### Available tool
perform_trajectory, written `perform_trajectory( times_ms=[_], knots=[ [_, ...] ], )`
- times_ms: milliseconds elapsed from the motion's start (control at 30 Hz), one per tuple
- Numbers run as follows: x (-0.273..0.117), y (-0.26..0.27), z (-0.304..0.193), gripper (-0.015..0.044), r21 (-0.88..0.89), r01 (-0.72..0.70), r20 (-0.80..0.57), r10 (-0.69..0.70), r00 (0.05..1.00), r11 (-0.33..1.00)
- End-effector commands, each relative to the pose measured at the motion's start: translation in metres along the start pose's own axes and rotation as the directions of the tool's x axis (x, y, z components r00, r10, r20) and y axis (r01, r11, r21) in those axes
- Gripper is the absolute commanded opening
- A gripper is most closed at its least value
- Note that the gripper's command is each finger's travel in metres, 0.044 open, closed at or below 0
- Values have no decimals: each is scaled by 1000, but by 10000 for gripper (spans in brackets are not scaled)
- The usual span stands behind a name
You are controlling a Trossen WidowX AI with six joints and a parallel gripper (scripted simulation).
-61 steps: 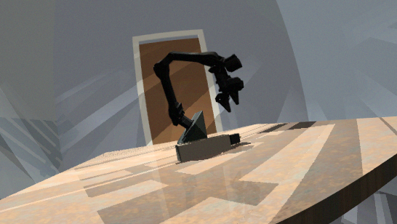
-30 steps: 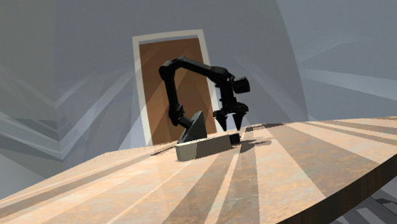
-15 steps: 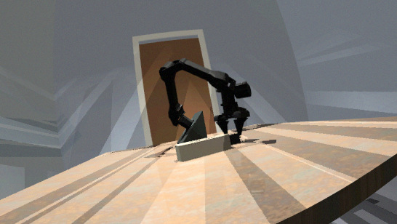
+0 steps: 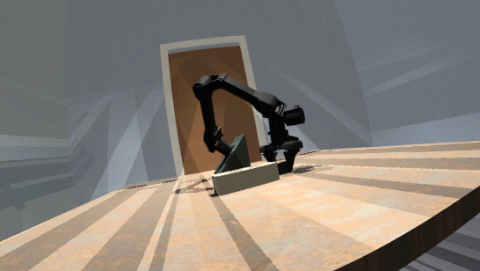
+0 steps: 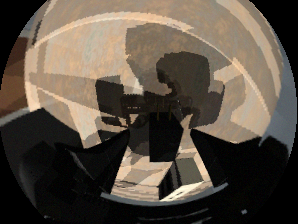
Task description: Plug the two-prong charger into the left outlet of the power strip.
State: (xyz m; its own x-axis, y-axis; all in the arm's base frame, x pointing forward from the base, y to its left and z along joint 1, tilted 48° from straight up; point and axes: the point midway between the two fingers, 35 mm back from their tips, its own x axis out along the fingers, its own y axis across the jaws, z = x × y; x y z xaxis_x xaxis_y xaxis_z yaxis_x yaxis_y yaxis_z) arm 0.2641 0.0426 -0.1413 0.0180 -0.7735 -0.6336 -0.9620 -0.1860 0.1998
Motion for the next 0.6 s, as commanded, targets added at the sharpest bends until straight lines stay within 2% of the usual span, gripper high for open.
perform_trajectory(
  times_ms=[0, 300, 533, 567],
  knots=[
    [-1, 0, 0, 387, 0, 2, 0, -2, 1000, 1000],
    [-1, 0, 0, 151, 0, 2, 0, -2, 1000, 1000],
    [-1, 0, 0, 105, 0, 2, 0, -2, 1000, 1000],
    [-2, 0, 0, 78, 0, 2, 0, -2, 1000, 1000]
  ],
)
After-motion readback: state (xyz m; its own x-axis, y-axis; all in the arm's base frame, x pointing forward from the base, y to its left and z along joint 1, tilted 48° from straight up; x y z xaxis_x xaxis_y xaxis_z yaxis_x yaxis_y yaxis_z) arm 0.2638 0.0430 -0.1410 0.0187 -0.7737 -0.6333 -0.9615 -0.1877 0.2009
